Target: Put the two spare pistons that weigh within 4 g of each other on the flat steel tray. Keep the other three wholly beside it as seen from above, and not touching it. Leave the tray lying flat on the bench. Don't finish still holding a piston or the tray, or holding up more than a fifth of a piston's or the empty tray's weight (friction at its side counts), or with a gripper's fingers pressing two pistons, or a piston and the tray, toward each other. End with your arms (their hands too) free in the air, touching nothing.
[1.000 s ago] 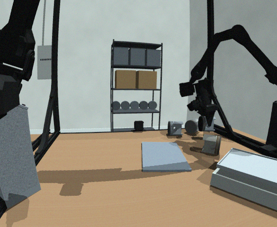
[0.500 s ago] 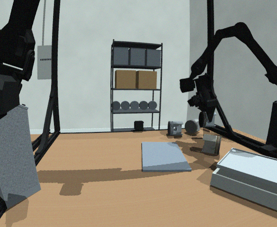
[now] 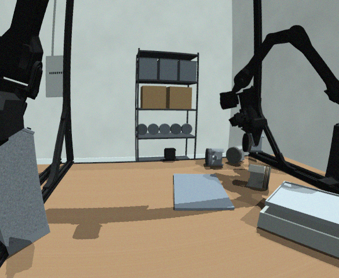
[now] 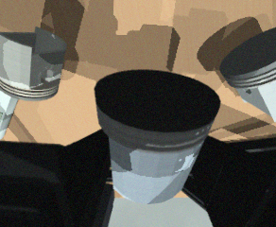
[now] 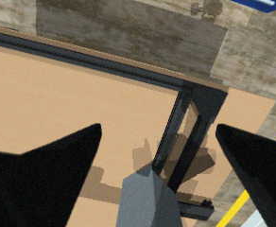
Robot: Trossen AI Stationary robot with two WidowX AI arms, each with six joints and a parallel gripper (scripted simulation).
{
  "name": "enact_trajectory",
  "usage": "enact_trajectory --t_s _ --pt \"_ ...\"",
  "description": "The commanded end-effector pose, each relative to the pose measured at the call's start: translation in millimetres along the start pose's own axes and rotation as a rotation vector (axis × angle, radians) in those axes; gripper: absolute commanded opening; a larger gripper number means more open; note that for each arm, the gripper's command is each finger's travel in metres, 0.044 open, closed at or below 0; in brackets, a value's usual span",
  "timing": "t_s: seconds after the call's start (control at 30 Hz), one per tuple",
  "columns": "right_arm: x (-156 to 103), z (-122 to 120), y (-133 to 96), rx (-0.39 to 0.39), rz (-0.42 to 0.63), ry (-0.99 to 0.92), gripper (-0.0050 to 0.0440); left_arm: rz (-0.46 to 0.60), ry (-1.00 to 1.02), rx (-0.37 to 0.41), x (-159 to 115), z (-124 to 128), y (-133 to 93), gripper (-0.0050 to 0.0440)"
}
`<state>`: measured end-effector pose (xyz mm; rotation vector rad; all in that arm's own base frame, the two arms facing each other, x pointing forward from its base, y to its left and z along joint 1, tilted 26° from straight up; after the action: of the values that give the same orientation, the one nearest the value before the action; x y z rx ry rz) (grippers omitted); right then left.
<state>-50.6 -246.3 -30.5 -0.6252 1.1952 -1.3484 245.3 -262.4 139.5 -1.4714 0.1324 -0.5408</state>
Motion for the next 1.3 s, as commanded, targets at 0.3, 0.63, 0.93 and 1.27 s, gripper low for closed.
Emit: enact_trajectory --t_s 0.3,0.63,0.93,1.27 --pt "0.0 0.1 0.1 0.003 0.002 -0.001 0.044 -0.076 -0.247 -0.073 -23.2 49.7 -5.6 0.0158" --pt "0.0 0.1 0.1 0.003 0.002 -0.001 0.044 -0.137 -0.496 -0.144 -49.2 98.3 -3.2 0.0158" --pt "0.0 0.1 0.1 0.003 0.002 -0.001 0.044 -0.175 -0.654 -0.189 -67.2 131.3 -1.3 0.0158" --pt "0.0 0.1 0.1 0.003 0.002 -0.001 0.044 -0.175 -0.654 -0.189 -87.4 177.0 0.1 0.0158"
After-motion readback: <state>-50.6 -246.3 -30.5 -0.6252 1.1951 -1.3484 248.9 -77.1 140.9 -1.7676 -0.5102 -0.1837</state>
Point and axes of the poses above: on each arm, the point midway between the two fingers, 35 mm back from their tips, its own y axis out along the fingers, its own z axis across the jaws, x = y × z, the point moved 7 cm from there along -y, back along the fingers, and after that the axes turned 3 degrees about y, right-handed, at the moved point
